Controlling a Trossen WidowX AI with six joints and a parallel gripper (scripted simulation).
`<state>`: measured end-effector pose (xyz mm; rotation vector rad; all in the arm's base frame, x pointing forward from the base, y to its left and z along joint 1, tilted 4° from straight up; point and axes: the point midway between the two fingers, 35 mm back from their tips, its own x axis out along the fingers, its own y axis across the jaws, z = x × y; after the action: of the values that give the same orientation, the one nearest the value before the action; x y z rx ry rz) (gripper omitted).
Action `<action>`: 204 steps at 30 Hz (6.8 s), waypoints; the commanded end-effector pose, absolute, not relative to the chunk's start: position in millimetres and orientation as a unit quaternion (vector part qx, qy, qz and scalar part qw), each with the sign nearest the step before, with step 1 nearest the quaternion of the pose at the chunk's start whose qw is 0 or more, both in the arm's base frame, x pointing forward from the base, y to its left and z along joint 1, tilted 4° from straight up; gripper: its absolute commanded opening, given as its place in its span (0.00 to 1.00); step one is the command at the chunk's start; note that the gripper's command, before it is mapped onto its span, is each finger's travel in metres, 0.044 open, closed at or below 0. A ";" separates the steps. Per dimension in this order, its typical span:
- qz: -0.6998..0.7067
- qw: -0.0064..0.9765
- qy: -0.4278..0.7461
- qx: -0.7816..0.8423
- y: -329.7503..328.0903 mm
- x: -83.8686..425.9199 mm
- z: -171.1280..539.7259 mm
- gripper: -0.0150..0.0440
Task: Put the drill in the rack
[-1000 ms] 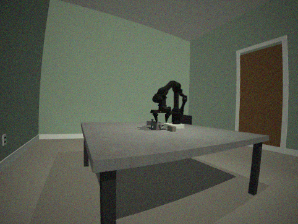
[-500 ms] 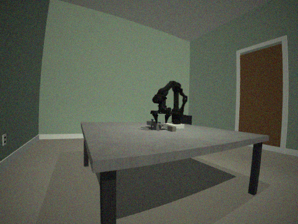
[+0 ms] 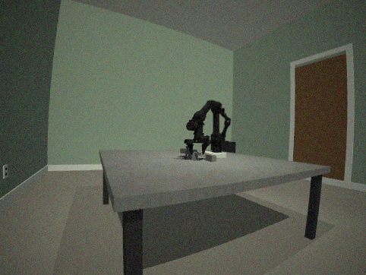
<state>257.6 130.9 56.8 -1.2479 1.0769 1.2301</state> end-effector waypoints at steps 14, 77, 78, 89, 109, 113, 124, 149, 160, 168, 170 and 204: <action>0.513 0.513 0.449 -0.521 124.6 257.5 32.7 1.00; 0.516 0.512 0.446 -0.521 165.9 254.5 39.3 0.52; 0.516 0.512 0.446 -0.521 165.9 254.5 39.3 0.57; 0.514 0.514 0.448 -0.520 161.5 255.0 37.4 1.00; 0.514 0.513 0.448 -0.521 151.3 256.6 33.0 1.00; 0.514 0.513 0.448 -0.521 149.4 256.7 32.0 1.00; 0.512 0.515 0.449 -0.520 151.2 257.1 33.4 0.51; 0.514 0.514 0.448 -0.521 155.7 256.0 36.1 0.25; 0.515 0.514 0.448 -0.520 170.3 255.2 37.9 0.25; 0.515 0.514 0.448 -0.520 181.5 254.4 39.3 0.25; 0.515 0.514 0.447 -0.520 184.8 254.1 39.7 0.25; 0.516 0.515 0.447 -0.519 218.4 249.4 49.8 0.25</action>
<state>249.4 218.8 47.1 -1.2482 1.0705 1.2471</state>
